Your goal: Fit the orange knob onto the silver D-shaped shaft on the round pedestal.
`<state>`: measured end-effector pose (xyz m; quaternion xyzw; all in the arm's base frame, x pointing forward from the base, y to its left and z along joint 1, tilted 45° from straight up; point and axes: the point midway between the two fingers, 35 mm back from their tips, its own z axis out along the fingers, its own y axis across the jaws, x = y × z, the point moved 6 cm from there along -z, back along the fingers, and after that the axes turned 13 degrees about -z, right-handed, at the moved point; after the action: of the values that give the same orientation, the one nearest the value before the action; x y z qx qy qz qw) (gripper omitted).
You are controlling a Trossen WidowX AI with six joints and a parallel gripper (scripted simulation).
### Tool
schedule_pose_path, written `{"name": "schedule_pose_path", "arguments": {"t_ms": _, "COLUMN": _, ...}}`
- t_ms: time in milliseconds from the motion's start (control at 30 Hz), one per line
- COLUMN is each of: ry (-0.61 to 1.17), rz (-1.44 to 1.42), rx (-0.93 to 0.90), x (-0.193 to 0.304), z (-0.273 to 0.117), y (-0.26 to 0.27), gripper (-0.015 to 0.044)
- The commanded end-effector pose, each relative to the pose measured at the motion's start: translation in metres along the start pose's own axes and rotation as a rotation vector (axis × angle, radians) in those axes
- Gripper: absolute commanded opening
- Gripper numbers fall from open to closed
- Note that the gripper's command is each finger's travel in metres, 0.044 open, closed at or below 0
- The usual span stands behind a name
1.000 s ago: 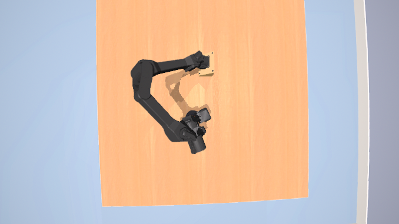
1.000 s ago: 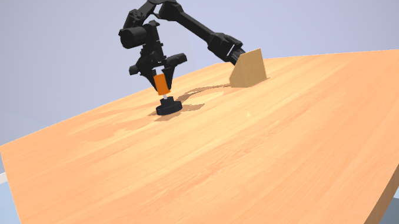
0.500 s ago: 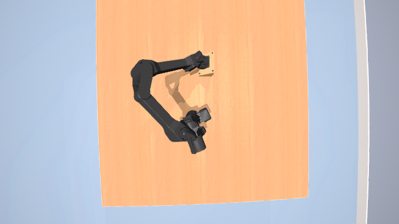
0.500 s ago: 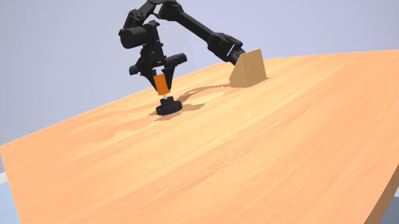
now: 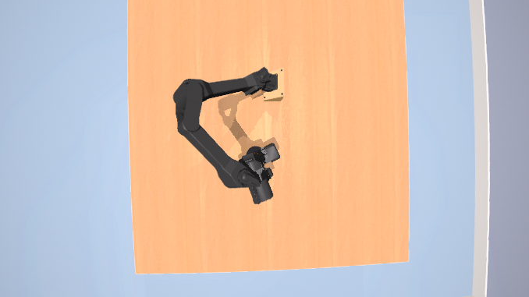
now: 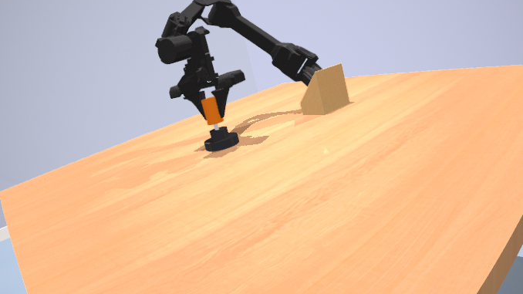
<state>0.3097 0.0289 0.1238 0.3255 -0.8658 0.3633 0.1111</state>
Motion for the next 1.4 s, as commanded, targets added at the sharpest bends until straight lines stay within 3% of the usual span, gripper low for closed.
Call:
{"name": "schedule_pose_path", "arguments": {"t_ms": 0, "ry": -0.002, "rz": 0.001, "rx": 0.004, "x": -0.0004, "z": 0.0002, "y": -0.0006, "gripper": 0.0}}
{"name": "schedule_pose_path", "arguments": {"t_ms": 1367, "ry": -0.002, "rz": -0.068, "rx": 0.004, "x": 0.0009, "z": 0.002, "y": 0.0008, "gripper": 0.0}}
